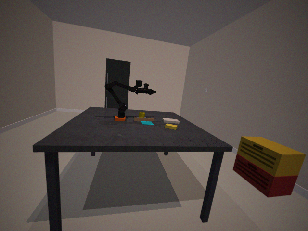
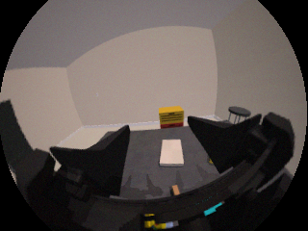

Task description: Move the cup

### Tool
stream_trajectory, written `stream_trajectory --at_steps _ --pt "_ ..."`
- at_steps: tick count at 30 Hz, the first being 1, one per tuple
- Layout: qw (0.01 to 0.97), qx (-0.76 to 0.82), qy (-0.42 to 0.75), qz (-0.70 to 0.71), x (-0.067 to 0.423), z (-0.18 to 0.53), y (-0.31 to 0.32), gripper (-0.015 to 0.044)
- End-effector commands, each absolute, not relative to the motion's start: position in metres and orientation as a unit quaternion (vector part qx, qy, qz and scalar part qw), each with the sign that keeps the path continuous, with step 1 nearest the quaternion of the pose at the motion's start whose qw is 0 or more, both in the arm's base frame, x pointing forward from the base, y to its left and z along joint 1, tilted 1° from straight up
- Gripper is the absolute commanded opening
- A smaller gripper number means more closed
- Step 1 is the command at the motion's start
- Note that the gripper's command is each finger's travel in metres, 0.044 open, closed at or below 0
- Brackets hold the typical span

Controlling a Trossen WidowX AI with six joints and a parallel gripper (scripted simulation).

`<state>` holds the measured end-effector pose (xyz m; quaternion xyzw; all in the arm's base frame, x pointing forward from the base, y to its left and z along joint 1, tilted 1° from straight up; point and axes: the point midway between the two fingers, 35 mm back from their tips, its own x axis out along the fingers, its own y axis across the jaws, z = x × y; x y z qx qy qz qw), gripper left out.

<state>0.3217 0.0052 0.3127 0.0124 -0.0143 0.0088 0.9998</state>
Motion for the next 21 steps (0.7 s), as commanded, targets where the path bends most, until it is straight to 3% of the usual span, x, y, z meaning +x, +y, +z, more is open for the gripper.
stream_trajectory --at_steps 1,5,9,13,18,21 --pt "1.000 0.020 -0.006 0.010 0.323 0.310 0.006 0.0374" --pt "0.972 0.166 0.169 0.004 0.334 0.246 0.023 0.0269" --pt "0.876 0.308 0.364 -0.075 0.316 0.177 0.041 0.0167" --pt "0.749 0.384 0.499 -0.205 0.277 0.133 0.051 0.0167" --pt "0.606 0.405 0.575 -0.373 0.226 0.113 0.054 0.0167" --pt "0.594 0.404 0.578 -0.388 0.222 0.112 0.053 0.0167"
